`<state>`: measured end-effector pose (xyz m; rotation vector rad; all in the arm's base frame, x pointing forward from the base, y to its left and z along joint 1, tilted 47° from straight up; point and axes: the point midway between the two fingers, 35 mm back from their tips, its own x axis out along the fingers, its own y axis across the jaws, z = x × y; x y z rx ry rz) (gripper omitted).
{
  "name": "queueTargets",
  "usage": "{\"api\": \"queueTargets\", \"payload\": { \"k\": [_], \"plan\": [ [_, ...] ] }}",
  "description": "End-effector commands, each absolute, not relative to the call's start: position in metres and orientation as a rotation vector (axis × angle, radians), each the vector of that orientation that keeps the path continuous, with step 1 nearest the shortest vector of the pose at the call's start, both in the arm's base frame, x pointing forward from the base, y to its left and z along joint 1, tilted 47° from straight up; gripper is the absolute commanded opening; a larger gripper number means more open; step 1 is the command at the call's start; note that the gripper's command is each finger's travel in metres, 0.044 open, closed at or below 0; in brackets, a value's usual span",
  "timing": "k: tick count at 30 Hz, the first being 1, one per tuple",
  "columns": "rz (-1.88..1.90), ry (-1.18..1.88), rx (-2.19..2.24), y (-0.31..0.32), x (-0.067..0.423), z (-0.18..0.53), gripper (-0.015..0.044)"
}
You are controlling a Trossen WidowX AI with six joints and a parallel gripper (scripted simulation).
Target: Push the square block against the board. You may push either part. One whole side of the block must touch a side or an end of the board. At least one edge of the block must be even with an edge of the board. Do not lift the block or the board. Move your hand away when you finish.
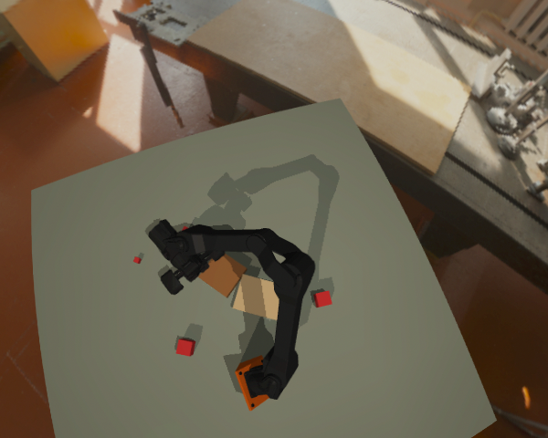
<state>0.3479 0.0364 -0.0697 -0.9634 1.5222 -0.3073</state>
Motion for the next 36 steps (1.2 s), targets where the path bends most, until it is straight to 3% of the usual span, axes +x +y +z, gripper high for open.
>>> {"api": "queueTargets", "payload": {
  "k": [1,25,36],
  "plan": [
    [-0.311,1.537,-0.973,0.029,0.340,-0.067,0.0000],
    [-0.311,1.539,-0.975,0.008,0.313,-0.049,0.0000],
    [-0.311,1.538,-0.974,0.013,0.325,-0.053,0.0000]
  ]
}}
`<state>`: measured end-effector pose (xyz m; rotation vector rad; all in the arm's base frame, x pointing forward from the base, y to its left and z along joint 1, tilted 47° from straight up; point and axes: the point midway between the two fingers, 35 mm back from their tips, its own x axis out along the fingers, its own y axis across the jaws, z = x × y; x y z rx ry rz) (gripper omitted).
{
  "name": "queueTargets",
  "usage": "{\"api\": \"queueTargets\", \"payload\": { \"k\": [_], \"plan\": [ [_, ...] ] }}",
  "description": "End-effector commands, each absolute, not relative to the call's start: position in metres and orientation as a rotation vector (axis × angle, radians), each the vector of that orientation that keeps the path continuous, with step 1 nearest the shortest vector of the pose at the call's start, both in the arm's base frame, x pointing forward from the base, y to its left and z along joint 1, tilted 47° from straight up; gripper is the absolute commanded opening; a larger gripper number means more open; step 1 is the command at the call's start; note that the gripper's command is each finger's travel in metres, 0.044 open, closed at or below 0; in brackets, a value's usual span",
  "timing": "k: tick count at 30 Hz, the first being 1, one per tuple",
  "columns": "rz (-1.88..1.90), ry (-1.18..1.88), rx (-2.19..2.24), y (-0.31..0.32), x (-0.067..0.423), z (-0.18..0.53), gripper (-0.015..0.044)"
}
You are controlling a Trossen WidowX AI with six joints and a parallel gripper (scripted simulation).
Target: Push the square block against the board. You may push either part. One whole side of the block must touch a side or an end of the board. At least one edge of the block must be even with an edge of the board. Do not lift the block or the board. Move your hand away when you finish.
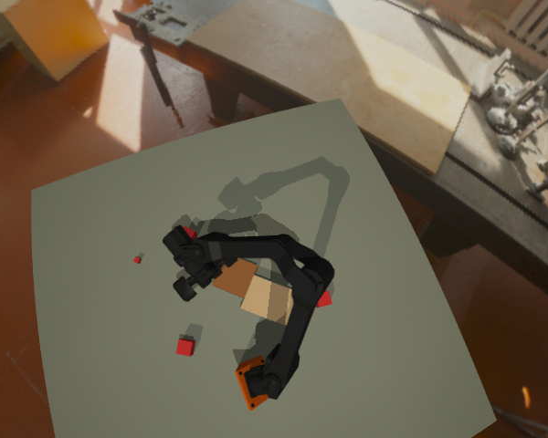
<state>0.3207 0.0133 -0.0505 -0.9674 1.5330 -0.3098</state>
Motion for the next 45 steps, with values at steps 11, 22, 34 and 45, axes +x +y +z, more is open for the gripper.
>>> {"api": "queueTargets", "payload": {
  "k": [11,22,34,45],
  "plan": [
    [-0.311,1.537,-0.974,0.020,0.341,-0.058,0.0000],
    [-0.311,1.536,-0.973,0.026,0.357,-0.064,0.0000],
    [-0.309,1.537,-0.971,0.066,0.352,-0.026,0.0000],
    [-0.485,1.452,-0.776,0.044,0.359,-0.004,0.0000]
  ]
}}
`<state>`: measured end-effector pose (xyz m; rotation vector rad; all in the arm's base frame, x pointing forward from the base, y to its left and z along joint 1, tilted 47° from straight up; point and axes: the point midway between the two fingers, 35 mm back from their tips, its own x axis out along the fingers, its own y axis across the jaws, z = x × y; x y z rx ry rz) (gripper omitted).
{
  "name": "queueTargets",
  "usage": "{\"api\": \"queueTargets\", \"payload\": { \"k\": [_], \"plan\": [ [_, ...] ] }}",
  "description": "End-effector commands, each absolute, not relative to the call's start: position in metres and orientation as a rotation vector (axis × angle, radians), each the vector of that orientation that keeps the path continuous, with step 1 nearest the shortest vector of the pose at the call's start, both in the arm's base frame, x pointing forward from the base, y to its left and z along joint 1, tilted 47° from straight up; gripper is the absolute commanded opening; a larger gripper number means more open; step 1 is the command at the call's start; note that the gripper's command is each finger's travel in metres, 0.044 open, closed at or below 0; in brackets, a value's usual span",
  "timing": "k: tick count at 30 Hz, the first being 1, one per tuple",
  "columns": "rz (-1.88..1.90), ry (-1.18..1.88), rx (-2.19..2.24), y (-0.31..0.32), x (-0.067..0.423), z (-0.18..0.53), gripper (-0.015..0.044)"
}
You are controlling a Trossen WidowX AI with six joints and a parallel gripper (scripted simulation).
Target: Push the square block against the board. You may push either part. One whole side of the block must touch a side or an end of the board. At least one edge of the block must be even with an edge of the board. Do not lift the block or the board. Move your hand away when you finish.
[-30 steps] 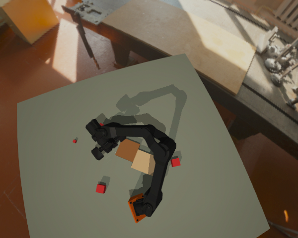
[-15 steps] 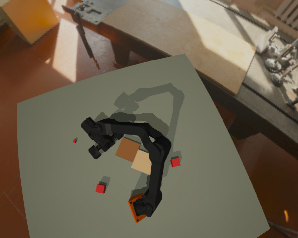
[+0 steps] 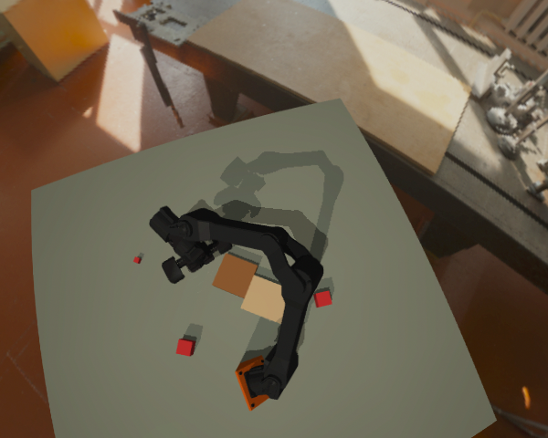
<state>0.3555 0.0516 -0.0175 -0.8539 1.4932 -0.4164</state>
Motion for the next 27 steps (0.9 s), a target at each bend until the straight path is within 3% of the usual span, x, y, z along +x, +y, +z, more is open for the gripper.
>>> {"api": "queueTargets", "payload": {
  "k": [1,27],
  "plan": [
    [-0.508,1.440,-0.748,0.041,0.359,0.000,0.0000],
    [-1.020,1.087,-0.099,-0.033,0.355,0.076,0.0000]
  ]
}}
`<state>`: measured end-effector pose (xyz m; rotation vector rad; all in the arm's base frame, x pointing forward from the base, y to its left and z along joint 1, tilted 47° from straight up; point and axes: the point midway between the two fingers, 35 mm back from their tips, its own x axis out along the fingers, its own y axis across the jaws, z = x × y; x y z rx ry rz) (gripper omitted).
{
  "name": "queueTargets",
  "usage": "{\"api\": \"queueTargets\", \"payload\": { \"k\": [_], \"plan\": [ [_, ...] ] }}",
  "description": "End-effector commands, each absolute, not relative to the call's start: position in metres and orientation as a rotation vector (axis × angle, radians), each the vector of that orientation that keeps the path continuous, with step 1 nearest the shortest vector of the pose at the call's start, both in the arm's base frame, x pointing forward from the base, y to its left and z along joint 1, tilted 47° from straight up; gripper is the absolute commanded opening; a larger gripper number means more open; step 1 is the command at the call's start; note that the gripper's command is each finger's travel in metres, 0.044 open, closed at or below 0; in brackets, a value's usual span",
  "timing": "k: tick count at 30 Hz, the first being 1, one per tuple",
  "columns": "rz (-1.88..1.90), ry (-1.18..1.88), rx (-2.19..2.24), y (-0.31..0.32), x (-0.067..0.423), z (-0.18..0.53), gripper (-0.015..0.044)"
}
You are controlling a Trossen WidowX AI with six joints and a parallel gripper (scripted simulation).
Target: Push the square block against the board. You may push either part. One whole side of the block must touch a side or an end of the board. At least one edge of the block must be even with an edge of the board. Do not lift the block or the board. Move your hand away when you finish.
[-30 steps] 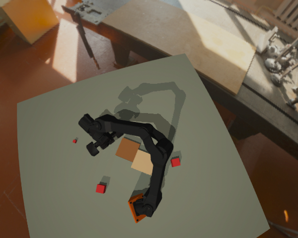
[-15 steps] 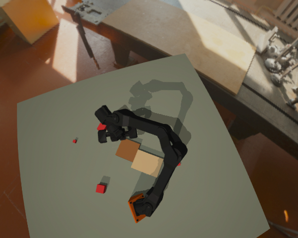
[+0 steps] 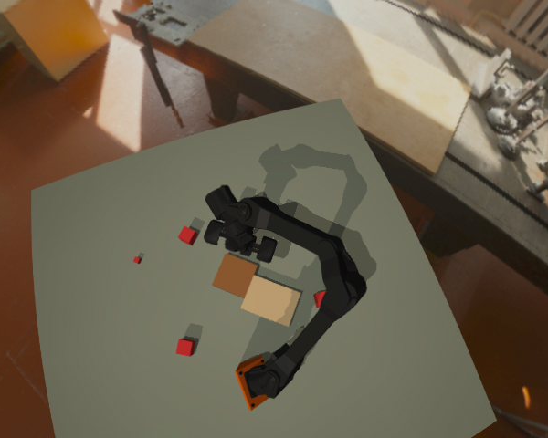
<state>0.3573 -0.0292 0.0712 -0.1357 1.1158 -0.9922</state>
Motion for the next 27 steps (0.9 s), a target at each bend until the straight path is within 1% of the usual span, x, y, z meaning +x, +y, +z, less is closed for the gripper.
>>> {"api": "queueTargets", "payload": {
  "k": [1,4,9,27],
  "plan": [
    [-1.020,1.087,-0.099,-0.033,0.355,0.076,0.0000],
    [-1.020,1.087,-0.099,-0.035,0.356,0.074,0.0000],
    [-1.020,1.085,-0.100,-0.073,0.361,0.039,0.0000],
    [-1.019,1.087,-0.099,-0.064,0.346,0.028,0.0000]
  ]
}}
